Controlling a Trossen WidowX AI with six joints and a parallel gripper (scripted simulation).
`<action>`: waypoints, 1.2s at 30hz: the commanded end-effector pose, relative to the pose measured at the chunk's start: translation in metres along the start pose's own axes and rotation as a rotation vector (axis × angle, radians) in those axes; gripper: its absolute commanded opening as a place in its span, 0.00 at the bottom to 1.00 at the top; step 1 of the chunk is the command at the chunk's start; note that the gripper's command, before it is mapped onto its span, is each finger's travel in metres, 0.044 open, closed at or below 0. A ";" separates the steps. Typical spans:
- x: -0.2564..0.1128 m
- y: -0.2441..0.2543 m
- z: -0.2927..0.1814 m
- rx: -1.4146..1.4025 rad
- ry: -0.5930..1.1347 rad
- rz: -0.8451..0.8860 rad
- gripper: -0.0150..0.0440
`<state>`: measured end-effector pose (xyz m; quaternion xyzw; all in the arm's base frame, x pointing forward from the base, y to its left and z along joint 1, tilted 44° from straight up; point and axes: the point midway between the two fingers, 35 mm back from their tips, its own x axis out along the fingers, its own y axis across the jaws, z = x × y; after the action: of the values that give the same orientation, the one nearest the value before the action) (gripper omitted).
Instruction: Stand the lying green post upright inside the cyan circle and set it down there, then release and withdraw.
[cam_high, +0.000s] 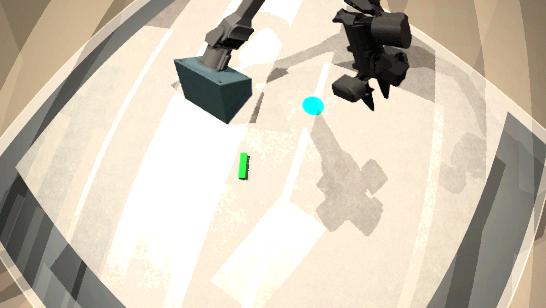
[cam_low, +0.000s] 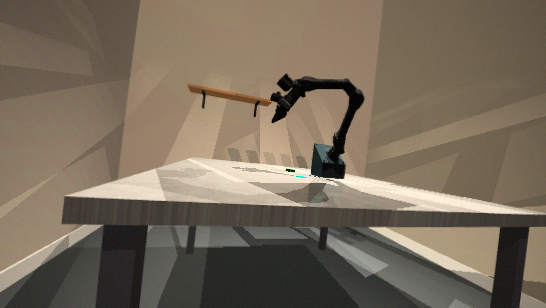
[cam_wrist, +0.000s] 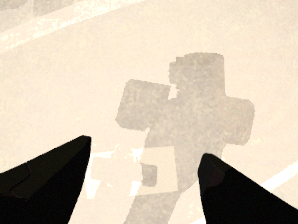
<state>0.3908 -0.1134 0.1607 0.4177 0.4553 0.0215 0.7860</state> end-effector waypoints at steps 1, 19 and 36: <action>0.010 -0.040 -0.006 0.078 0.045 -0.056 0.65; 0.032 -0.185 -0.066 0.423 0.263 -0.211 0.65; 0.035 -0.267 -0.164 0.729 0.516 -0.237 0.65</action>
<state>0.2168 -0.1751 -0.0718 0.5817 0.6456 -0.1287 0.4777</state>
